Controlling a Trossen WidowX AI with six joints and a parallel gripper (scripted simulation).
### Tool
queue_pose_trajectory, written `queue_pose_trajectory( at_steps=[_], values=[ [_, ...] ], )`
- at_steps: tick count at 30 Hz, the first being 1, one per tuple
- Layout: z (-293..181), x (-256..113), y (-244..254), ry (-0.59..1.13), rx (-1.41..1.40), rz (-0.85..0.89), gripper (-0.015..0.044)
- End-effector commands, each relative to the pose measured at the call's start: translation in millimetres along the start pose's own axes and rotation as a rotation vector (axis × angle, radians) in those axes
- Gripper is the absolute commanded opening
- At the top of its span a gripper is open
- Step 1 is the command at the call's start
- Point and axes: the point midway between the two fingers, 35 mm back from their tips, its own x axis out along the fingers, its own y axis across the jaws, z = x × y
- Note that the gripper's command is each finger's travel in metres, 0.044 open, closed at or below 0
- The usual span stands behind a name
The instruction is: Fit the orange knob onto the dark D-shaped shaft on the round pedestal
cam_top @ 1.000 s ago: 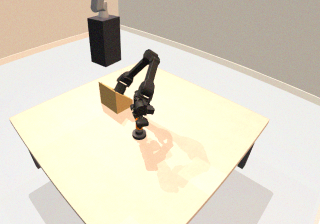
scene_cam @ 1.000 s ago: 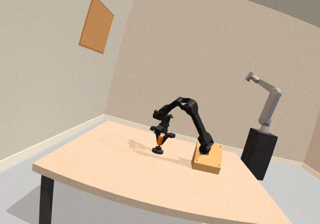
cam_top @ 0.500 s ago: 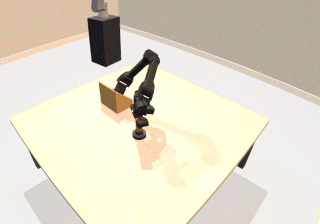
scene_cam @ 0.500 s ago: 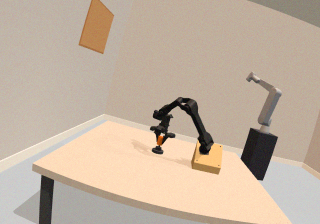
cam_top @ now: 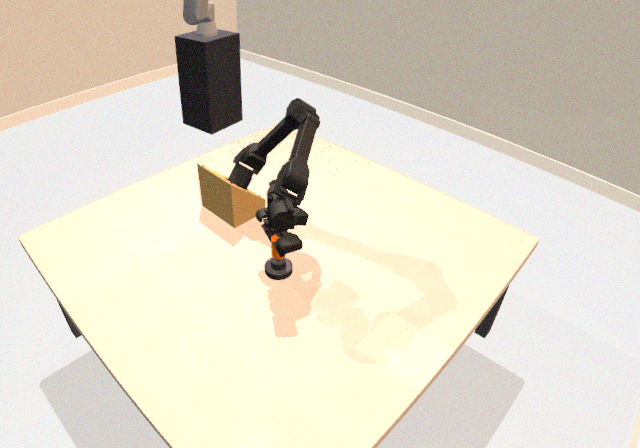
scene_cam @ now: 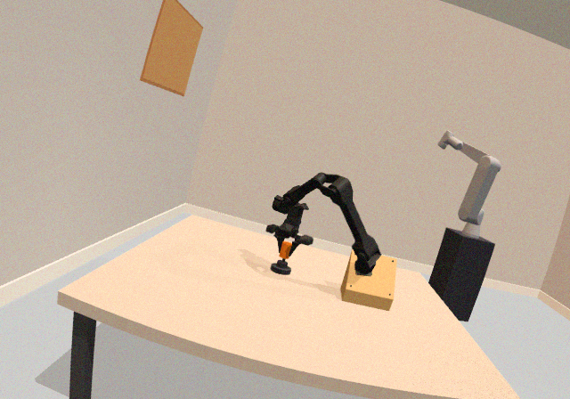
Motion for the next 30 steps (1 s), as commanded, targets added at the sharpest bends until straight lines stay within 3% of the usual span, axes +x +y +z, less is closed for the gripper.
queue_pose_trajectory(
  at_steps=[1,30],
  values=[
    [-0.2,1.2,-0.2,0.003,-0.032,-0.003,0.0000],
    [-0.2,-2.2,0.3,0.003,-0.032,-0.003,0.0000]
  ],
)
